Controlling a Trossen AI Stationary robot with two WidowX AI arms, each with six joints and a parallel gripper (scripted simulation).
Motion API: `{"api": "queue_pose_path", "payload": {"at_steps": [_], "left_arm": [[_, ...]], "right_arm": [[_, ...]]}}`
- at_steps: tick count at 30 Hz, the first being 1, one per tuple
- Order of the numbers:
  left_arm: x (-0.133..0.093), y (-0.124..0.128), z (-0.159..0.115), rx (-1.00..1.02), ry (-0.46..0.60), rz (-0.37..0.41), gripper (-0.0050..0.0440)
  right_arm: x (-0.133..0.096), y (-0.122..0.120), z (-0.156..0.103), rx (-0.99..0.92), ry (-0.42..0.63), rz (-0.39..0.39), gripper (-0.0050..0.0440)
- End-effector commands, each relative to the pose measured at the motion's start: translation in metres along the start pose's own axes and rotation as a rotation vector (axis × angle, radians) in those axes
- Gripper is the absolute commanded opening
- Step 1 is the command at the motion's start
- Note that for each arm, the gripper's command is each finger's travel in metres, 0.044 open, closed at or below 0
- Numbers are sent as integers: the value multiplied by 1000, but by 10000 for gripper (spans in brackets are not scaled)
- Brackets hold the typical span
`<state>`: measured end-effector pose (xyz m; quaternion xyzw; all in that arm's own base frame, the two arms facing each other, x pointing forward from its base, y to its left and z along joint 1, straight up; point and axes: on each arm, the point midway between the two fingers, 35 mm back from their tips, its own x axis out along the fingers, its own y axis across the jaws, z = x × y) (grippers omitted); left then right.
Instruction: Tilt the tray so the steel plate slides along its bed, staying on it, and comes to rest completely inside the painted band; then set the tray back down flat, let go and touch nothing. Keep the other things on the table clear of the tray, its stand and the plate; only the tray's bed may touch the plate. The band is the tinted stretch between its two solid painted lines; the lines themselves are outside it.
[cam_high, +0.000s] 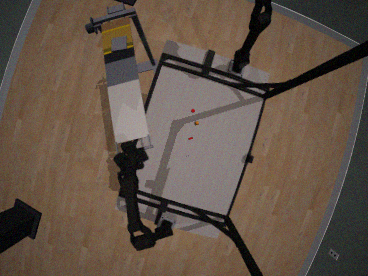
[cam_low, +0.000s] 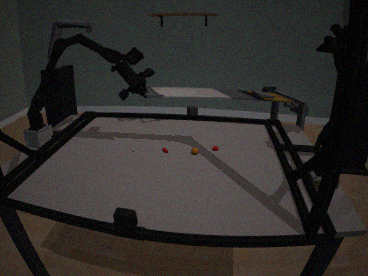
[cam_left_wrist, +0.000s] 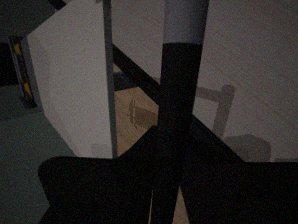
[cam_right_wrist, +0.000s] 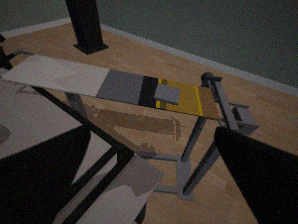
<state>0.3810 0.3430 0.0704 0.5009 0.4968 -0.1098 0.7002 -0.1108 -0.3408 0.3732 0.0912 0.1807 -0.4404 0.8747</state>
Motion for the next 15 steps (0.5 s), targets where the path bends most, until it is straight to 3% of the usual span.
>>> {"api": "queue_pose_path", "payload": {"at_steps": [1,15], "left_arm": [[-21,20,-1,1,5,46,0],[-28,28,-1,1,5,71,0]], "right_arm": [[0,0,0,-1,-1,2,440],[0,0,0,-1,-1,2,440]]}}
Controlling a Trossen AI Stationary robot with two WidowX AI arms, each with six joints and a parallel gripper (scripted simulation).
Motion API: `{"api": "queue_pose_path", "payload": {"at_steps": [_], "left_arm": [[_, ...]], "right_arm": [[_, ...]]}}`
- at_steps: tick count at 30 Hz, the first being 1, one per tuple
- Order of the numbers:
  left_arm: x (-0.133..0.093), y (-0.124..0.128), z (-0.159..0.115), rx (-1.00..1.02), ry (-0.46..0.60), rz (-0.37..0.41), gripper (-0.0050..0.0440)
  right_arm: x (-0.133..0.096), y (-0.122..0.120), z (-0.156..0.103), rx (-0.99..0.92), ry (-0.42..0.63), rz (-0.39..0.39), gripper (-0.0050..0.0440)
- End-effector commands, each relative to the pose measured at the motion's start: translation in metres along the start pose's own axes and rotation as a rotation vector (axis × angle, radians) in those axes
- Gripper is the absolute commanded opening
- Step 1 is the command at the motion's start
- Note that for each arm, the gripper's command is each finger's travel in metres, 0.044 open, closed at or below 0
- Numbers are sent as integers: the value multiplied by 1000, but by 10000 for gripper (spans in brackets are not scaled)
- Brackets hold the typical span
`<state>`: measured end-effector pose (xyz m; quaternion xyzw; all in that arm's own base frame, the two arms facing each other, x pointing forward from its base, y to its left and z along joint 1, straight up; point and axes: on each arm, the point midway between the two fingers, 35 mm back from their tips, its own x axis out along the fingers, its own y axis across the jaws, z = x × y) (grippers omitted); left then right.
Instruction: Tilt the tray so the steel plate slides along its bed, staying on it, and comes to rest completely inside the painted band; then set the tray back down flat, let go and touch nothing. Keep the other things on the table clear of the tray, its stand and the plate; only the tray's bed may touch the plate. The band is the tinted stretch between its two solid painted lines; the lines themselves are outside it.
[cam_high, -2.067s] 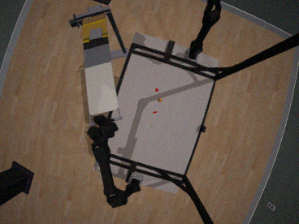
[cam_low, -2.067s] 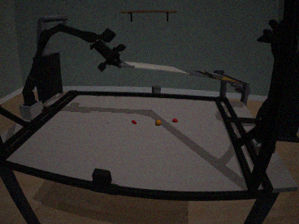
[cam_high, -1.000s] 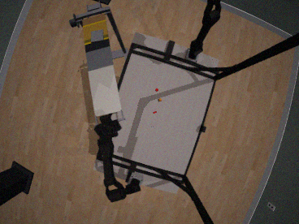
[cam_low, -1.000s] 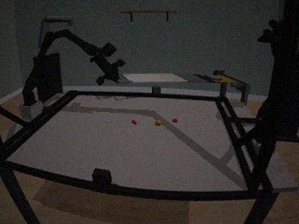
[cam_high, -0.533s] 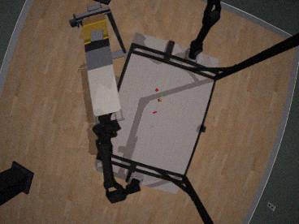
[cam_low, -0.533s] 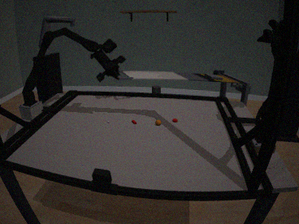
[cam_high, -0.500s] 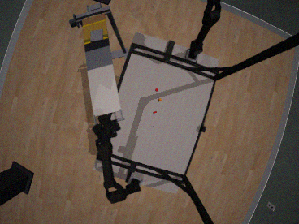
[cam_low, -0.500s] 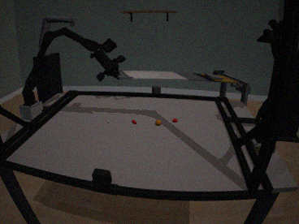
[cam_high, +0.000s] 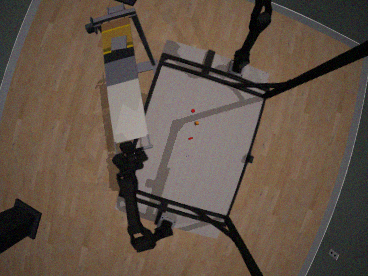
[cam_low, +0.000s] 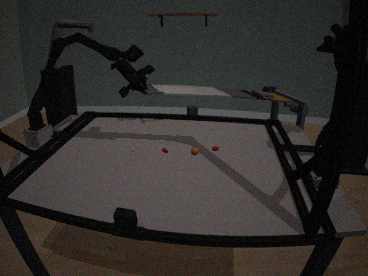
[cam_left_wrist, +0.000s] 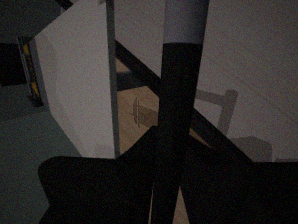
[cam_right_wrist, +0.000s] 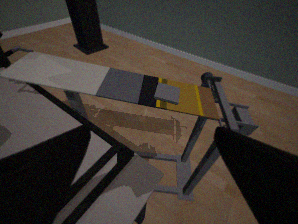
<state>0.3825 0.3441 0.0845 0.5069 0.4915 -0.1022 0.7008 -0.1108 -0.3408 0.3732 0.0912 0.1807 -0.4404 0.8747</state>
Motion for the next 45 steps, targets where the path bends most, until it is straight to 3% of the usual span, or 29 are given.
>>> {"api": "queue_pose_path", "payload": {"at_steps": [1,45], "left_arm": [[-18,19,-1,0,4,50,0],[-38,41,-1,0,4,95,0]], "right_arm": [[0,0,0,-1,-1,2,440],[0,0,0,-1,-1,2,440]]}}
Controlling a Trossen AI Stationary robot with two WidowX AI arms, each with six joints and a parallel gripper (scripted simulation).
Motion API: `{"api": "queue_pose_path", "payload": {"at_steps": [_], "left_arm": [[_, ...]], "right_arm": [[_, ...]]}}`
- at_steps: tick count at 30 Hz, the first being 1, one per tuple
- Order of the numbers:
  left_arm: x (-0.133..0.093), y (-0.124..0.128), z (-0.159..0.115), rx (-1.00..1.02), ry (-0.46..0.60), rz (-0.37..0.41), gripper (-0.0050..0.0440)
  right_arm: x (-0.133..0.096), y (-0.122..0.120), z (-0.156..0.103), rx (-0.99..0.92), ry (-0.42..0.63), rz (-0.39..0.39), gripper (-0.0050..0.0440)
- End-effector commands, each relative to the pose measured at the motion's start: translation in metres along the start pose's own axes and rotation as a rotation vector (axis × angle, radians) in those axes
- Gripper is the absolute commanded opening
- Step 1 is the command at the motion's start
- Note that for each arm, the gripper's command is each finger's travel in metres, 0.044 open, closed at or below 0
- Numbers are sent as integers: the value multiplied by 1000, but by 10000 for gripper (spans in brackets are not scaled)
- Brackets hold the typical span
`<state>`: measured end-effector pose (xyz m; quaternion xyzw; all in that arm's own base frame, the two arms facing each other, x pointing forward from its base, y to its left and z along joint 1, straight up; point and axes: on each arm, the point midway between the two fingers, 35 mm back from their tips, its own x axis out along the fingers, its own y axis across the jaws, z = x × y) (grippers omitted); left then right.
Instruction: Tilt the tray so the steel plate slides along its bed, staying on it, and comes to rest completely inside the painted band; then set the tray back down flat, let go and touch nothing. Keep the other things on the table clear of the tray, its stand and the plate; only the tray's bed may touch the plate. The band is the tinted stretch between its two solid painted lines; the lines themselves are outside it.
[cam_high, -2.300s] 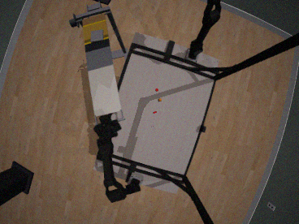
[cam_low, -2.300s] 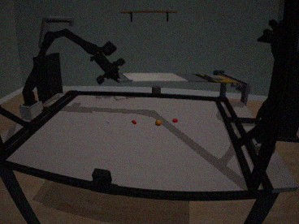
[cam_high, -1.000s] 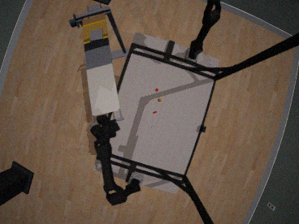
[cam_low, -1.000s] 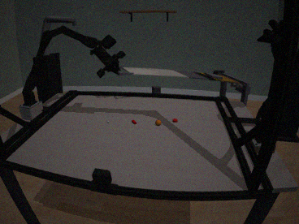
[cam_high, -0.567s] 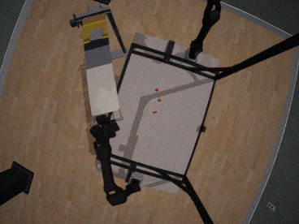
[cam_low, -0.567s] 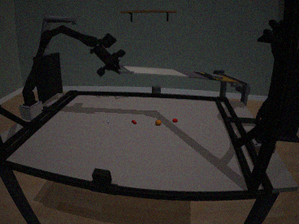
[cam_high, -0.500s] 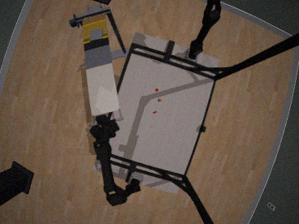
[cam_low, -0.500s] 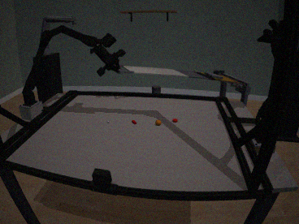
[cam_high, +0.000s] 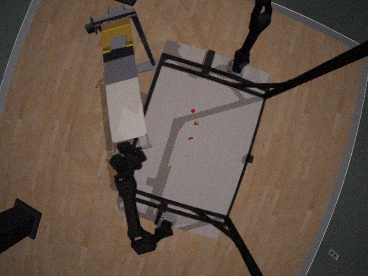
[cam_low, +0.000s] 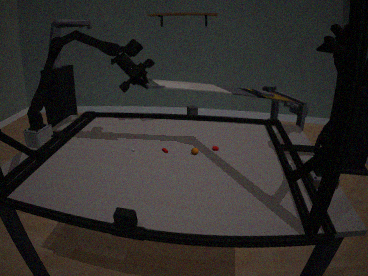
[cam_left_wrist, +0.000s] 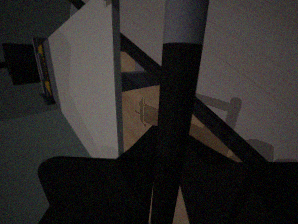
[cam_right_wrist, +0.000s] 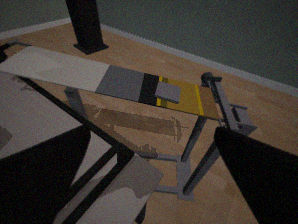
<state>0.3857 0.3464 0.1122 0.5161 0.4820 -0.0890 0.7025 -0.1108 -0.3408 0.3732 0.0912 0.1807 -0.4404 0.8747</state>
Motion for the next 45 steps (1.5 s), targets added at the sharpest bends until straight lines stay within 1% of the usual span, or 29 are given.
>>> {"api": "queue_pose_path", "payload": {"at_steps": [1,16,31,45], "left_arm": [[-19,22,-1,0,4,59,0],[-25,30,-1,0,4,76,0],[-25,30,-1,0,4,87,0],[-31,37,-1,0,4,96,0]], "right_arm": [[0,0,0,-1,-1,2,440],[0,0,0,-1,-1,2,440],[0,0,0,-1,-1,2,440],[0,0,0,-1,-1,2,440]]}}
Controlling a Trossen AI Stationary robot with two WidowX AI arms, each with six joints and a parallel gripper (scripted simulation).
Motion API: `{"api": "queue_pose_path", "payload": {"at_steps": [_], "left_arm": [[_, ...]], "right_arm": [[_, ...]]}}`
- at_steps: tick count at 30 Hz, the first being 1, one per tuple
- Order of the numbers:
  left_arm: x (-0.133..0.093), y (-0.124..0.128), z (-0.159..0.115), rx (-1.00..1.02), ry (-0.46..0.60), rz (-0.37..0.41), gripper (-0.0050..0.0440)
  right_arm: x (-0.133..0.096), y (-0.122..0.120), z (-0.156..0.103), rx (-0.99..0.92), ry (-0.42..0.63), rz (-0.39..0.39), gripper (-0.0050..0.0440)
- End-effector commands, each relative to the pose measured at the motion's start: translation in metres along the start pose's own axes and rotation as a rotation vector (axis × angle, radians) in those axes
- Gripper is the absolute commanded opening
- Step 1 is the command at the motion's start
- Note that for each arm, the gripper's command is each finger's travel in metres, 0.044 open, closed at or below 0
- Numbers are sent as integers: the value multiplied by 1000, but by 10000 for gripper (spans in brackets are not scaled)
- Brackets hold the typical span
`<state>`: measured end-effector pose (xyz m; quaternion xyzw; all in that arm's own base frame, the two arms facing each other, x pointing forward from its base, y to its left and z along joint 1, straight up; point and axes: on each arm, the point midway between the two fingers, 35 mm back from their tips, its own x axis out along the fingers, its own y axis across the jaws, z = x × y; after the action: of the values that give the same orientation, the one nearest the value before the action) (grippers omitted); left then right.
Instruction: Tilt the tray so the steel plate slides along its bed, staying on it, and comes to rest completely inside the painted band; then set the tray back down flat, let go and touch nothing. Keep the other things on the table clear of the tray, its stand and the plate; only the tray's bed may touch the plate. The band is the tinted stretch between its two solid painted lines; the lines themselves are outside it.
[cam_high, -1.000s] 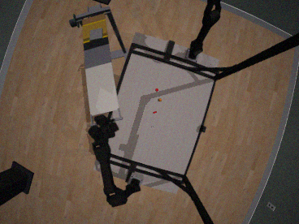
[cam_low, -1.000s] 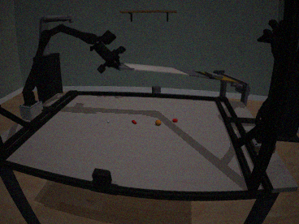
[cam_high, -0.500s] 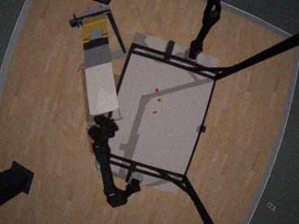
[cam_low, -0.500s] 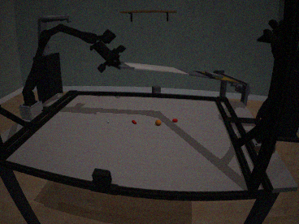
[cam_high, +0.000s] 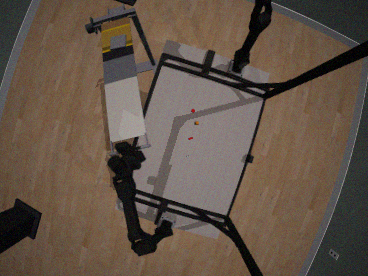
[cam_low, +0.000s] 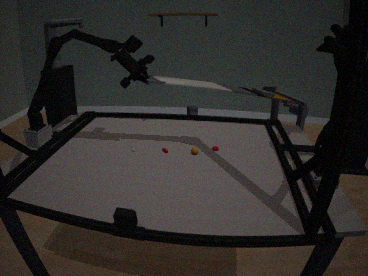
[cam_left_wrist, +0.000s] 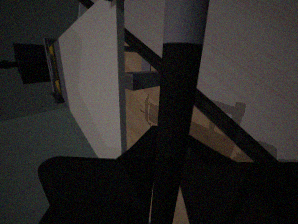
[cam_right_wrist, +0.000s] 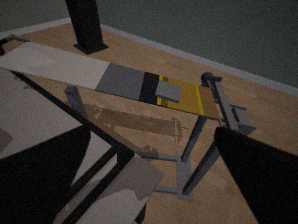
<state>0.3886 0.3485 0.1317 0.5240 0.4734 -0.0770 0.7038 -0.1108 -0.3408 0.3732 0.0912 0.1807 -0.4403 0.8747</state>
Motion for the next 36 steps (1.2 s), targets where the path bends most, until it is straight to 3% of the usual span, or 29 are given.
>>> {"api": "queue_pose_path", "payload": {"at_steps": [1,36], "left_arm": [[-18,23,-1,0,4,63,0],[-26,35,-1,0,4,88,0]], "right_arm": [[0,0,0,-1,-1,2,440],[0,0,0,-1,-1,2,440]]}}
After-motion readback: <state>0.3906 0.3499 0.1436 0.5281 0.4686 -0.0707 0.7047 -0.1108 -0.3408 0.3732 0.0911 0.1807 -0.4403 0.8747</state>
